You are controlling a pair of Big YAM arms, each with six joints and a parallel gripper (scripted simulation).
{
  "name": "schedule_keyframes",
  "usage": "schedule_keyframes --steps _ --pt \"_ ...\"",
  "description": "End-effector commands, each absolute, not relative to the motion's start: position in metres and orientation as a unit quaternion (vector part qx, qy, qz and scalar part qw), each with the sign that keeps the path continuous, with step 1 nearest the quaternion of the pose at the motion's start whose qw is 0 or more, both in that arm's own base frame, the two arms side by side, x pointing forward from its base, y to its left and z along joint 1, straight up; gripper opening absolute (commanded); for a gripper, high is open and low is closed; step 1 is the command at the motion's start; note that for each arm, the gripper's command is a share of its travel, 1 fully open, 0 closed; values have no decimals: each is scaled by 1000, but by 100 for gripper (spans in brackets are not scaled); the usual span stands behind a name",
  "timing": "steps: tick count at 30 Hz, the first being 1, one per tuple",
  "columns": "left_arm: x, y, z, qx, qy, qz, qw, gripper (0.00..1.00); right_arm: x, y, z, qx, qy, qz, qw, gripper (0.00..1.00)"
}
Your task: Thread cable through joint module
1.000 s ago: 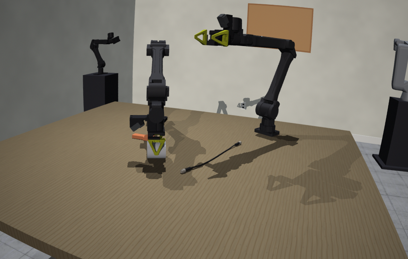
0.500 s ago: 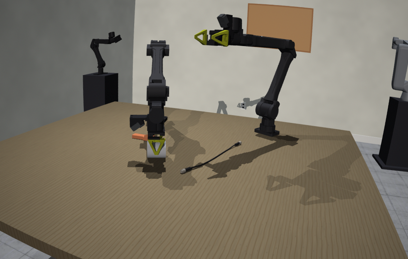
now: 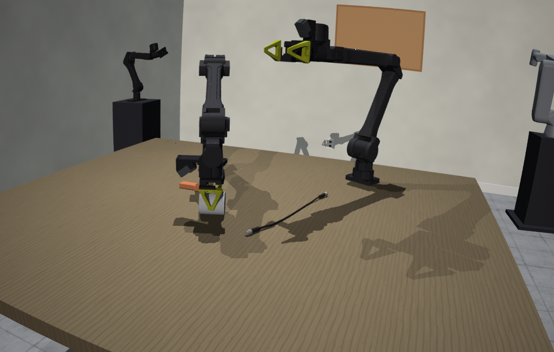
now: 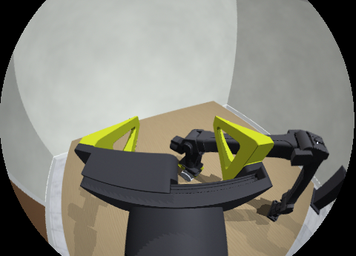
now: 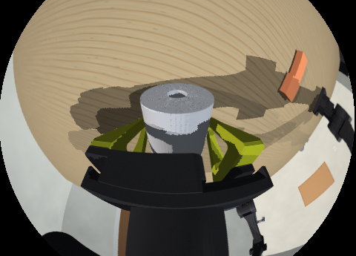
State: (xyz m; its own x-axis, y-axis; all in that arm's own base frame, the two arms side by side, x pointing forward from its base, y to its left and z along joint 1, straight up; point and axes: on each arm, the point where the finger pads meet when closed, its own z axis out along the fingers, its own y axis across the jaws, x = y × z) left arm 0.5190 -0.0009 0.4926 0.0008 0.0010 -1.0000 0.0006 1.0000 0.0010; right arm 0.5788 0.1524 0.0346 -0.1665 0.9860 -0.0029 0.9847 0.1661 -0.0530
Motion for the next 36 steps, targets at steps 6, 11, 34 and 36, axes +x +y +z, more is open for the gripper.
schedule_keyframes --steps 6,11,34,36 --pt "523 6 503 -6 703 1 712 100 615 165 110 -678 -733 -49 -31 70" --pt "523 6 503 -6 703 1 712 100 616 164 110 -688 -723 -50 -31 70" --pt "523 6 503 -6 703 1 712 100 616 163 111 -752 -656 -58 -30 70" --pt "523 6 503 -6 703 1 712 100 616 163 111 -758 -649 -58 -30 70"
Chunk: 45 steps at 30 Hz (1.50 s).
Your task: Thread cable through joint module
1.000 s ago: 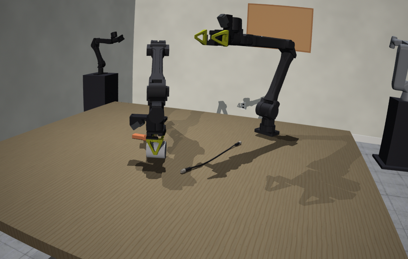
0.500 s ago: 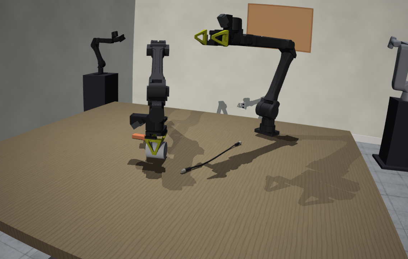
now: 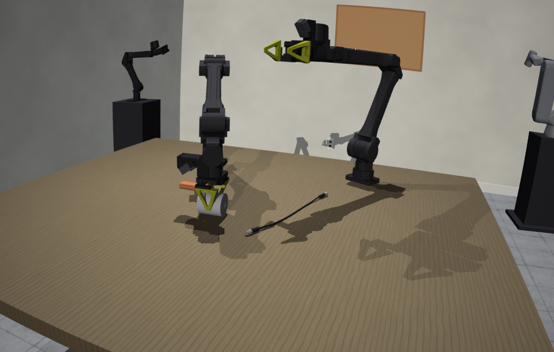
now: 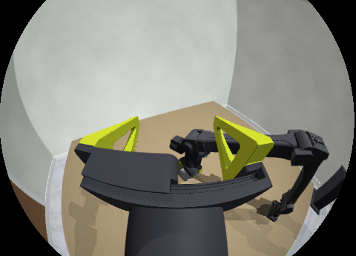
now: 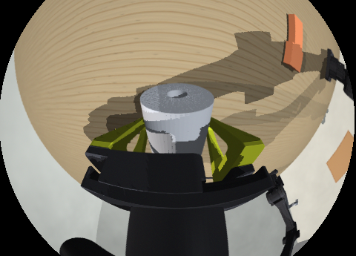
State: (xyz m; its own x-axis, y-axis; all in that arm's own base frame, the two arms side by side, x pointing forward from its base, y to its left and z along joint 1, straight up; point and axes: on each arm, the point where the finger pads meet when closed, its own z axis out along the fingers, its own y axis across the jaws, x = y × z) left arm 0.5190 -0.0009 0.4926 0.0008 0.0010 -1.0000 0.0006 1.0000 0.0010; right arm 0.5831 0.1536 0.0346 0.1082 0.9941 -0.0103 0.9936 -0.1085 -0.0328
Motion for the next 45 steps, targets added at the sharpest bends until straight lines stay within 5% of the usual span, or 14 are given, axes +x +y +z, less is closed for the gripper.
schedule_keyframes --steps 1,45 --pt "523 6 503 -6 703 1 712 100 616 164 111 -761 -646 -58 -30 70" --pt "523 6 503 -6 703 1 712 100 614 163 112 -775 -629 -54 -29 70"
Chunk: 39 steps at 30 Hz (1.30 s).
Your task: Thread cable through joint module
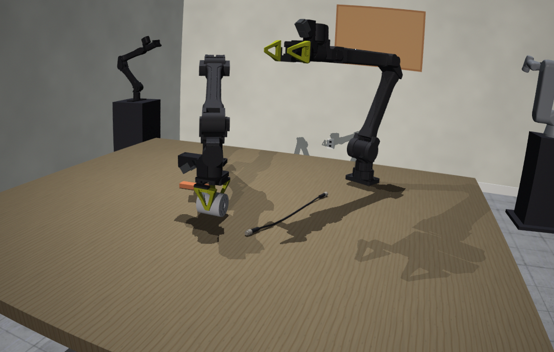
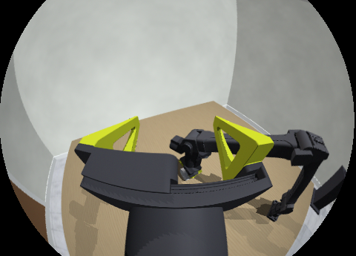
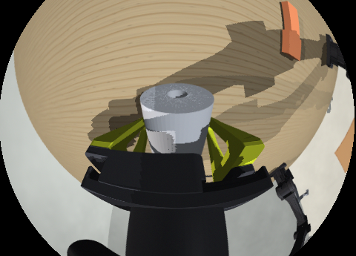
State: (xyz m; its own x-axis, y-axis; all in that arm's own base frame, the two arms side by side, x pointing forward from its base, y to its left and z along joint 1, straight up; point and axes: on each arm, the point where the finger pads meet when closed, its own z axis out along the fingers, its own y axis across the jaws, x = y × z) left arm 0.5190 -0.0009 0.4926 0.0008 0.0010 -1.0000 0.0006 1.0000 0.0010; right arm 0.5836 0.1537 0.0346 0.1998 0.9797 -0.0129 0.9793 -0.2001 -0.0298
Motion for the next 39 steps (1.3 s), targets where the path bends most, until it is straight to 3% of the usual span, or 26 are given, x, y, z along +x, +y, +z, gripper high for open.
schedule_keyframes --steps 1,39 --pt "523 6 503 -6 703 1 712 100 614 163 112 -775 -629 -54 -29 70" --pt "523 6 503 -6 703 1 712 100 623 165 108 -773 -631 -59 -31 70"
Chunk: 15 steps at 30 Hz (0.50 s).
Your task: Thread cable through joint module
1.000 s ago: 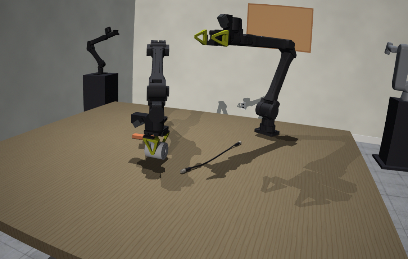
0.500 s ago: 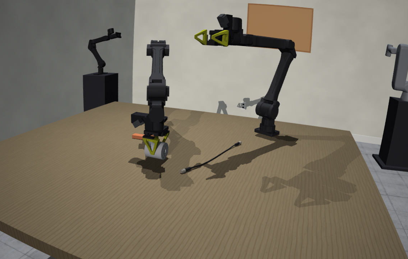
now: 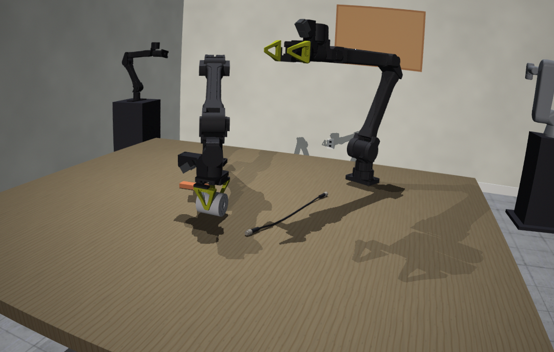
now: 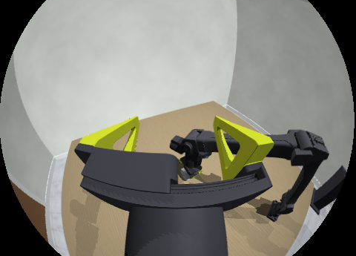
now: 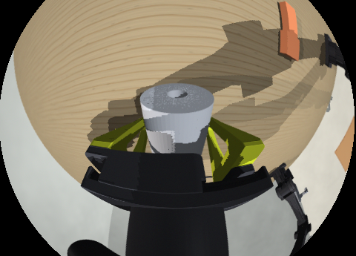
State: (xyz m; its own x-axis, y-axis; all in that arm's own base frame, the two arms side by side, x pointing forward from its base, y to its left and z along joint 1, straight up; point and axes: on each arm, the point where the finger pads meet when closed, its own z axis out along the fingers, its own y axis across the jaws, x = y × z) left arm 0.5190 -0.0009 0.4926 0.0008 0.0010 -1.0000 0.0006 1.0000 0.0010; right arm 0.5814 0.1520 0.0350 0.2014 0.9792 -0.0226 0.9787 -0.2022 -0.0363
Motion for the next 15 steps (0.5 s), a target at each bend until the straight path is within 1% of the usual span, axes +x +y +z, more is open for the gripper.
schedule_keyframes --steps 1,15 --pt "523 6 503 -6 703 1 712 100 624 166 108 -772 -631 -62 -31 70" --pt "523 6 503 -6 703 1 712 100 628 168 109 -770 -633 -71 -33 70"
